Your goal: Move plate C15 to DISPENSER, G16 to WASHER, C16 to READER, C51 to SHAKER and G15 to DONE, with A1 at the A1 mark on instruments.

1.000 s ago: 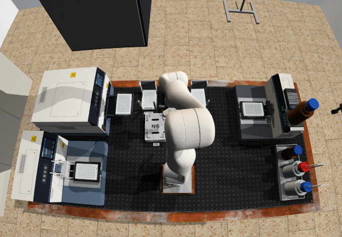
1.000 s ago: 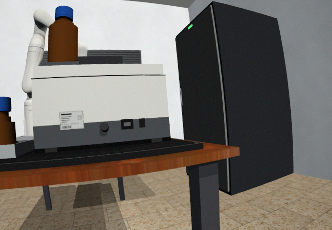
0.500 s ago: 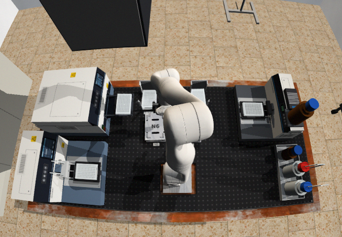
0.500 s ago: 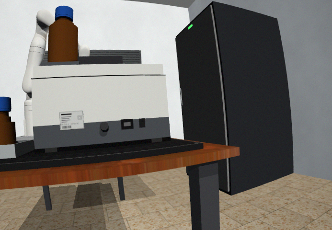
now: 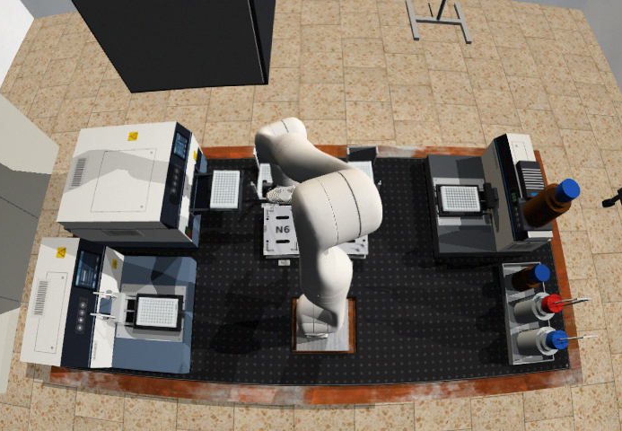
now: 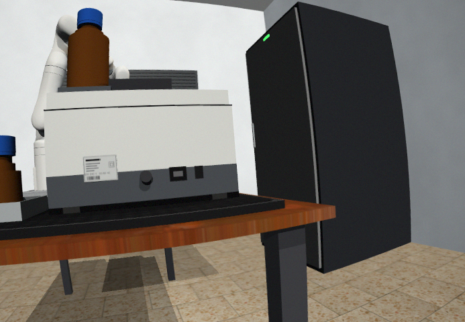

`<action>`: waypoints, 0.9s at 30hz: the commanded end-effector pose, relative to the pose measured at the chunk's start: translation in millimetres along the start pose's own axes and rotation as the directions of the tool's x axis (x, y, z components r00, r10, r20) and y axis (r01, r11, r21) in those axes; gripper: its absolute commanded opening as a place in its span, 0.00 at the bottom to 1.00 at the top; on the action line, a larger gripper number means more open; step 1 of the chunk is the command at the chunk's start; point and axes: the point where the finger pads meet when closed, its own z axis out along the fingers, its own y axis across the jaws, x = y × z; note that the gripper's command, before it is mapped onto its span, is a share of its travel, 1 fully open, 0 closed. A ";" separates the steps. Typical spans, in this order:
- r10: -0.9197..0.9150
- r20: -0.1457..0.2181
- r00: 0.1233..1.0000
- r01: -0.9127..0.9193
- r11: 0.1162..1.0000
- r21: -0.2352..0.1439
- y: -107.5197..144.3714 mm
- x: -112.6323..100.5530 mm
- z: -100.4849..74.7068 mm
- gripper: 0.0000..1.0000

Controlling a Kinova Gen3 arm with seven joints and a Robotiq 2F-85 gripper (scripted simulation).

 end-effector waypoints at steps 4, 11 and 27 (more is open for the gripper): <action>0.000 0.001 1.000 0.000 1.000 0.000 19.5 -7.6 -0.4 1.00; -0.002 0.001 1.000 0.002 1.000 0.000 39.5 -14.9 -0.4 1.00; -0.003 0.001 1.000 0.003 1.000 0.000 81.3 -30.3 -0.4 1.00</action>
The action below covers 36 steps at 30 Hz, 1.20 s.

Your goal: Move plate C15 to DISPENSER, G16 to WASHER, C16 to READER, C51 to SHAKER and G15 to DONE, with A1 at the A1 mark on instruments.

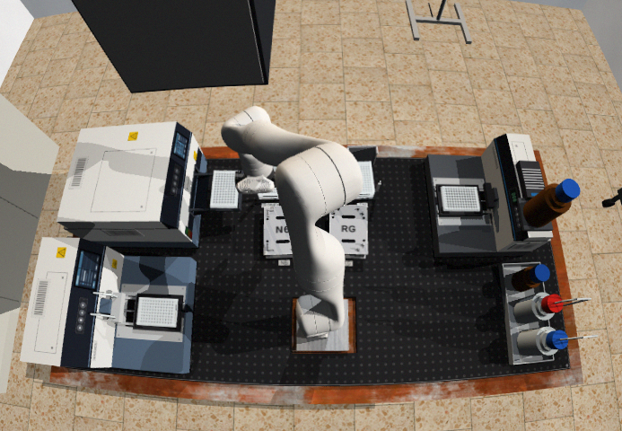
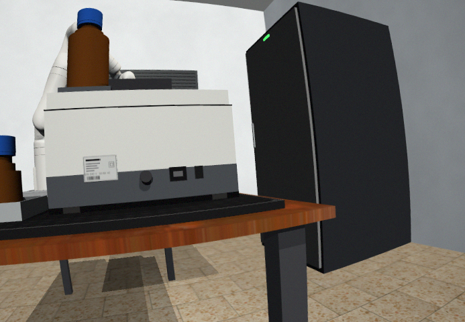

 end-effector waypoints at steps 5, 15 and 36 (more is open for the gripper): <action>-0.001 0.001 1.000 0.001 1.000 0.000 16.9 -6.7 -0.5 1.00; -0.001 0.001 1.000 0.001 1.000 0.000 48.2 -18.3 -0.5 1.00; -0.004 0.002 1.000 0.004 1.000 0.000 100.8 -42.2 -0.6 1.00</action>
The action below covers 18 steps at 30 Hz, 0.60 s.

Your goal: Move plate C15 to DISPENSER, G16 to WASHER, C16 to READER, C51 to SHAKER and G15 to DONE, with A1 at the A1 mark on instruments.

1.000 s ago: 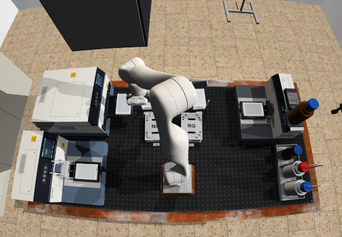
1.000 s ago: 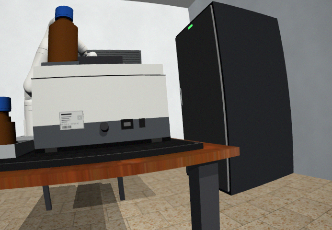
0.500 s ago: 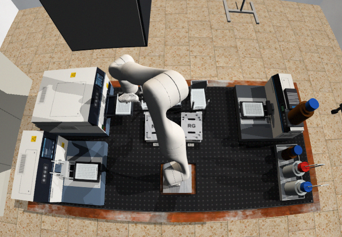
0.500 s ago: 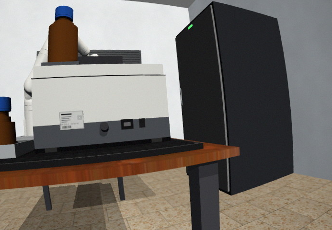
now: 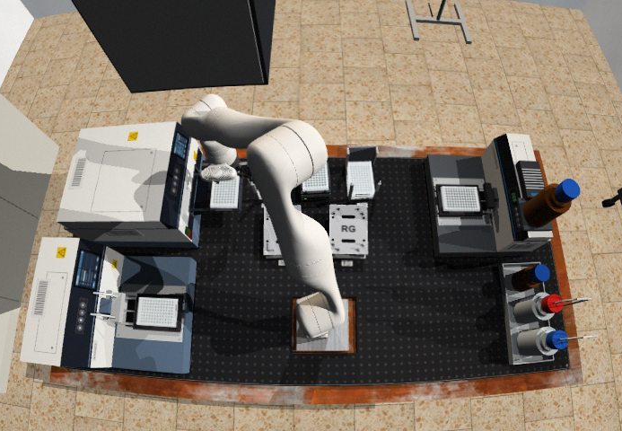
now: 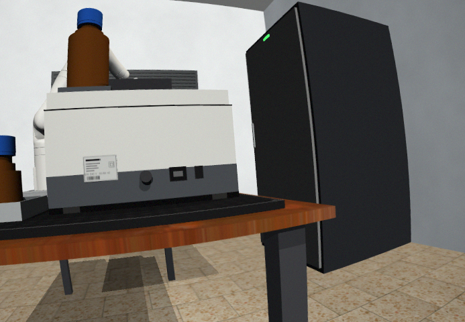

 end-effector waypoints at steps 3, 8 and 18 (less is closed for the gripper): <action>-0.001 0.001 1.000 0.001 1.000 0.000 7.4 -9.3 -0.8 1.00; -0.001 0.001 1.000 0.001 1.000 0.000 16.1 -23.5 -0.8 1.00; -0.001 0.001 1.000 0.001 1.000 0.000 31.8 -49.0 -0.9 1.00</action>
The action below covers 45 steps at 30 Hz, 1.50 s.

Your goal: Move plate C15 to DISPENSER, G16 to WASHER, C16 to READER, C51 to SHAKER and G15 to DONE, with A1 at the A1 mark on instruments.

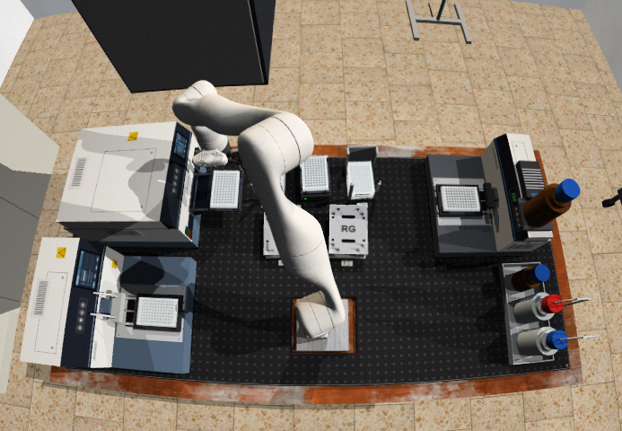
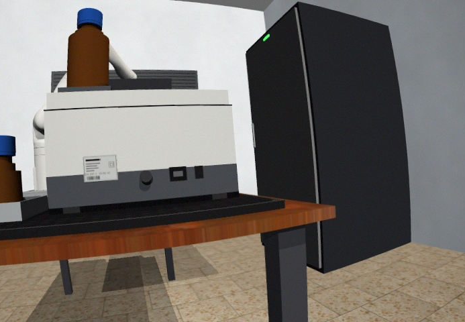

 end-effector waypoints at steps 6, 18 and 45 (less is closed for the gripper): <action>0.000 0.001 1.000 0.000 1.000 0.000 12.9 -21.0 -1.0 1.00; 0.000 0.001 1.000 0.000 1.000 0.000 20.1 -32.8 -1.0 1.00; 0.000 0.001 1.000 0.000 1.000 0.000 20.1 -32.8 -1.0 1.00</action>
